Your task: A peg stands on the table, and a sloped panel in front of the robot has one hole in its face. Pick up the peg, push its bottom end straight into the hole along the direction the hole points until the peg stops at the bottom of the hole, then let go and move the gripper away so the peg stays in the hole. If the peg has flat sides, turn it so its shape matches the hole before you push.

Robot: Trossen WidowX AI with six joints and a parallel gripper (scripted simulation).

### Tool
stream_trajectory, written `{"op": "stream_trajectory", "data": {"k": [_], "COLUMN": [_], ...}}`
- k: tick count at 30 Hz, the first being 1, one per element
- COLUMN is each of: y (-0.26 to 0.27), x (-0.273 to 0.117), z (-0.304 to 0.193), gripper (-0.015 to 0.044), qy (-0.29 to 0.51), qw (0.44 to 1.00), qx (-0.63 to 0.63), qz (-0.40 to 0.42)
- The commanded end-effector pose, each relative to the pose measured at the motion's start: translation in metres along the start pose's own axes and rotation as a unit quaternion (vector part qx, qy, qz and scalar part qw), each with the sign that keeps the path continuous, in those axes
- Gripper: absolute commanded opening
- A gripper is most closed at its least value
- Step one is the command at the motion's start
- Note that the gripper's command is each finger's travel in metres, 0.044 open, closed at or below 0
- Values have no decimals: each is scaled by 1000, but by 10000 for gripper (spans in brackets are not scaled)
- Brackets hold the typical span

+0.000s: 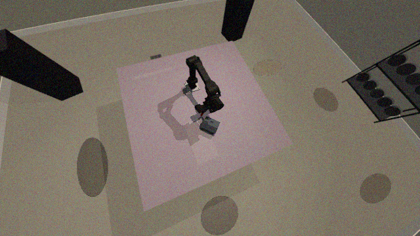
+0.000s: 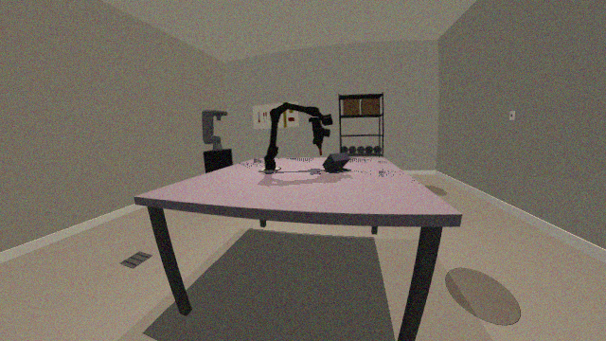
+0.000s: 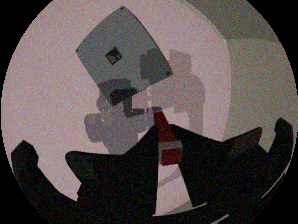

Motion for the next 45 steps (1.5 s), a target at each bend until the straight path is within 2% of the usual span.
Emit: {"op": "stream_trajectory", "data": {"k": [1,45], "y": [3,45], "x": [-3,-36], "z": [4,38], "gripper": [0,0], "qy": [-5,-46], "qw": [1000,985], "qx": [-13,-140], "qz": [-9,-90]}}
Point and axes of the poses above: the point midway between the two fingers, 35 mm back from their tips, its own x axis out along the fingers, its own y axis across the jaws, z = x × y, the point moved 3 cm from there along -x, back along the fingers, and after that the axes turned 15 degrees about -x, right-handed, at the moved point
